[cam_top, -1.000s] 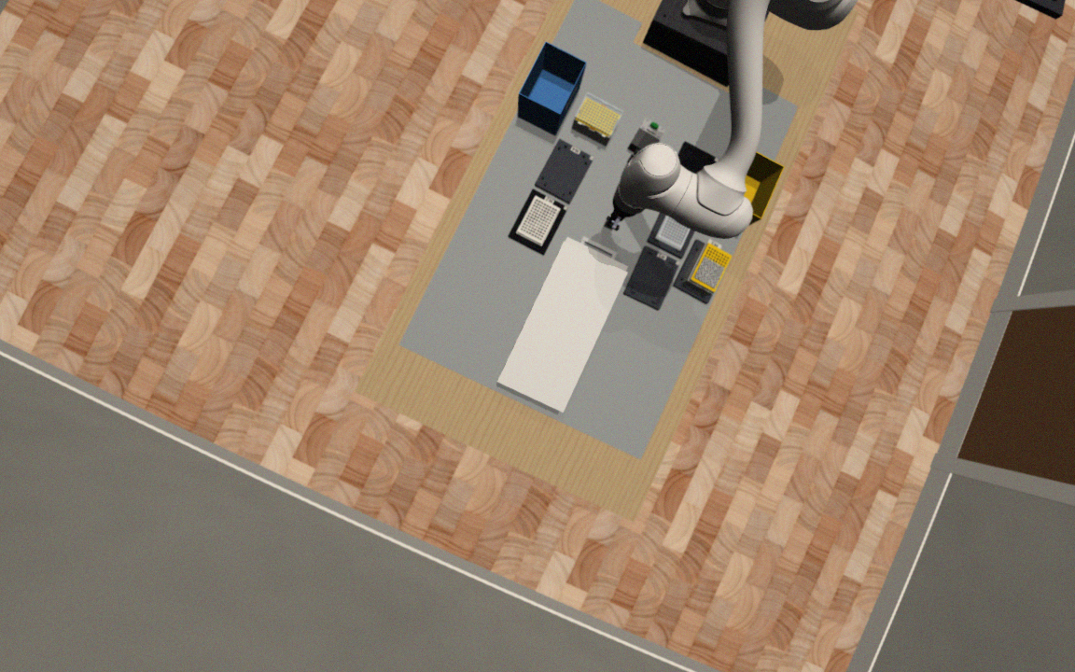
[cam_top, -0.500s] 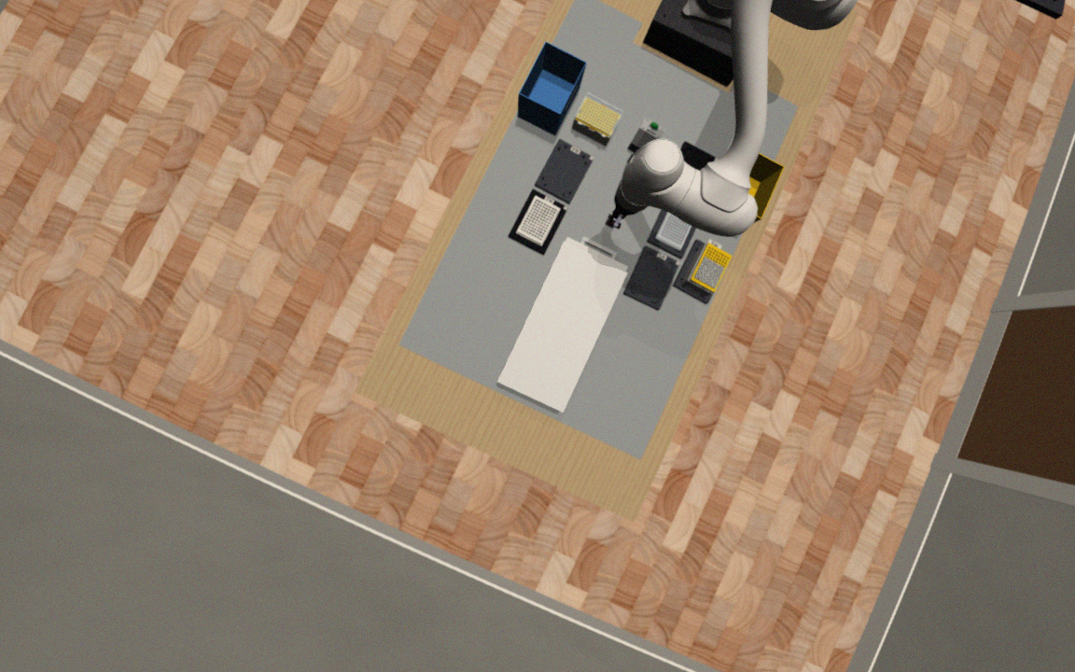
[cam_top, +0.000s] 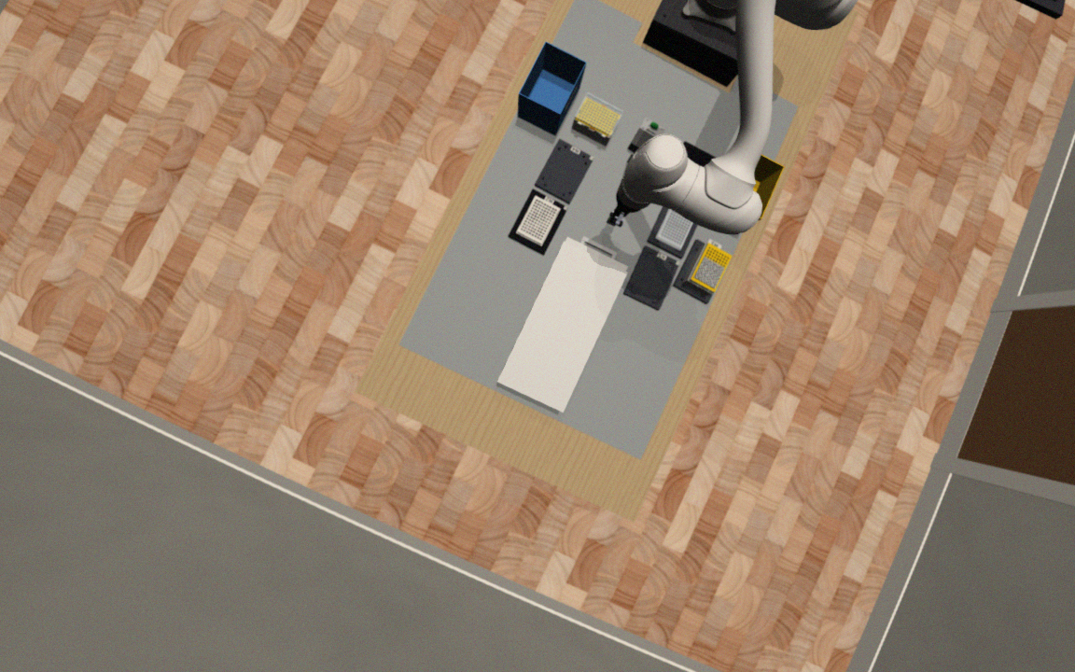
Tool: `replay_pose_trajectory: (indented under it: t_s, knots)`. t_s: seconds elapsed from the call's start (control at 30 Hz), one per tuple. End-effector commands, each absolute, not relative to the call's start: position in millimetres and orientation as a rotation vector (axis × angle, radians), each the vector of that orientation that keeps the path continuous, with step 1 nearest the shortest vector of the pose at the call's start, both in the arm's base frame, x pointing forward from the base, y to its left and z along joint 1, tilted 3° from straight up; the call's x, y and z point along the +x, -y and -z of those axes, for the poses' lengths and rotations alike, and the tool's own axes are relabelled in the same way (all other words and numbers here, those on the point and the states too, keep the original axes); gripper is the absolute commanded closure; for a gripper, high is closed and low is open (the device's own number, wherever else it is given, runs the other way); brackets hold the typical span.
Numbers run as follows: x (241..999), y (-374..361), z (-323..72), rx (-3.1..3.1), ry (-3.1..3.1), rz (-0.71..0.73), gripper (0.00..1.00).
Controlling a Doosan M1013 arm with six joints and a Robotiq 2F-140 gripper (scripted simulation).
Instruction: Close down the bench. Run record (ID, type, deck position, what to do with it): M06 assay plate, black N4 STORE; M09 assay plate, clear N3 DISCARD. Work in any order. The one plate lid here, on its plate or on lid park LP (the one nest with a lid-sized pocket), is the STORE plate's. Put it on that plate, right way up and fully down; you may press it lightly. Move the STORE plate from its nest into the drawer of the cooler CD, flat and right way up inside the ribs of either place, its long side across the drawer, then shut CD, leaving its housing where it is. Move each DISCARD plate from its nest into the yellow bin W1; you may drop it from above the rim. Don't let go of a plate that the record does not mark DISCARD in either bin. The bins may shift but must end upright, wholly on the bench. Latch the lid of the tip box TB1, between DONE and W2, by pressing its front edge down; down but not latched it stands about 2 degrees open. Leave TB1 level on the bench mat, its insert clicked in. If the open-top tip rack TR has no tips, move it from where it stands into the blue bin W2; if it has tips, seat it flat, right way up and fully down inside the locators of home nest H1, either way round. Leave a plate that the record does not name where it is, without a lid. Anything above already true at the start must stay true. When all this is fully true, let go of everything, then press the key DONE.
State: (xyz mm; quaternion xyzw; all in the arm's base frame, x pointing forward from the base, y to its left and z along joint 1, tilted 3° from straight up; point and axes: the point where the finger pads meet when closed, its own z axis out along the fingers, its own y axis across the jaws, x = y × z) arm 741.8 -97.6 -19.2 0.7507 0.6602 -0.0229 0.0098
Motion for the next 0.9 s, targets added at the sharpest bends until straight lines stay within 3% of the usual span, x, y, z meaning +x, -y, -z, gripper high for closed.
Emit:
replay_pose_trajectory:
  t_s: [0.0, 0.87]
  knots:
    - [741.9, 97.3, 14.1, 2.344, -2.061, 0.071, 1.0]
    - [742.6, 95.9, -17.9, 2.344, -2.061, 0.071, 1.0]
